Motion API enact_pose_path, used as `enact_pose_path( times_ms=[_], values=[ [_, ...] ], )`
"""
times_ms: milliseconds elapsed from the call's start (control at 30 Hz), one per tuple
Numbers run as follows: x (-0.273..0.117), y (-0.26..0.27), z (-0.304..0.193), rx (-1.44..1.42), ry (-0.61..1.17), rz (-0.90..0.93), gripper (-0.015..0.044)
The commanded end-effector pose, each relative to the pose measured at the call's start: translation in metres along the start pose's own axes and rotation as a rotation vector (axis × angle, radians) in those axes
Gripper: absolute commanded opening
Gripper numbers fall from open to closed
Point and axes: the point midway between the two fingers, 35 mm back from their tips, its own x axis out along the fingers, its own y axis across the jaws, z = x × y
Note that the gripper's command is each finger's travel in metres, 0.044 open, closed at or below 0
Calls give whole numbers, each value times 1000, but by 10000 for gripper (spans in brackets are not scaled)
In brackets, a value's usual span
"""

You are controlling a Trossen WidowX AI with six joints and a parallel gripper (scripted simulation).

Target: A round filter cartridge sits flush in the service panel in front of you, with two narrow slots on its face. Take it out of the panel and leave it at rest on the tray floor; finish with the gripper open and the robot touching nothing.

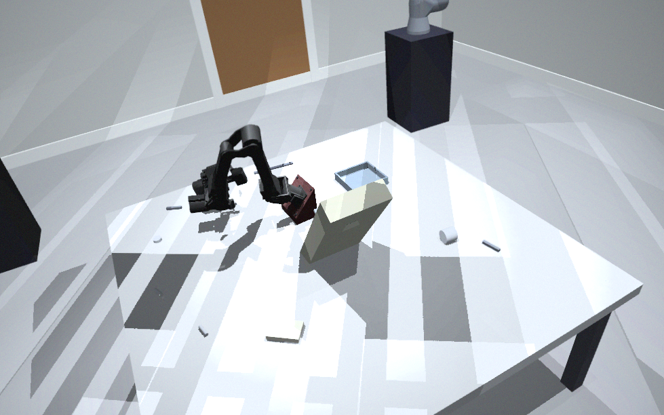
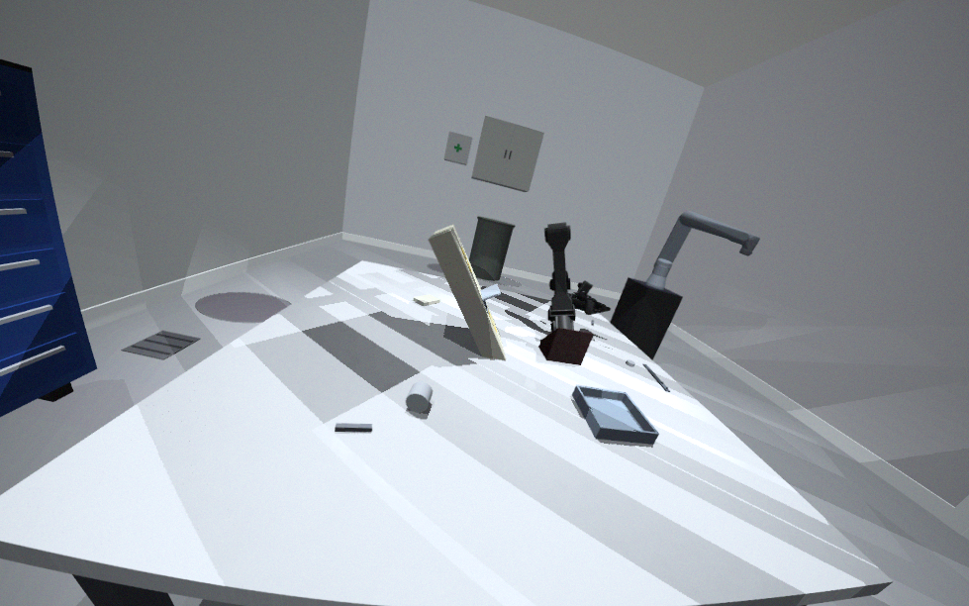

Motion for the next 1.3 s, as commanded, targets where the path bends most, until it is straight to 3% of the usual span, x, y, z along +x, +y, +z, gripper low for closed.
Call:
enact_pose_path(
  times_ms=[0,367,800,1033,1267],
  values=[
    [0,1,0,-2,2,3,374],
    [-63,57,-34,-172,250,303,97],
    [-204,96,-64,-472,542,838,97],
    [-288,87,-63,-630,646,1159,97],
    [-345,68,-53,-729,695,1392,97]
  ],
)
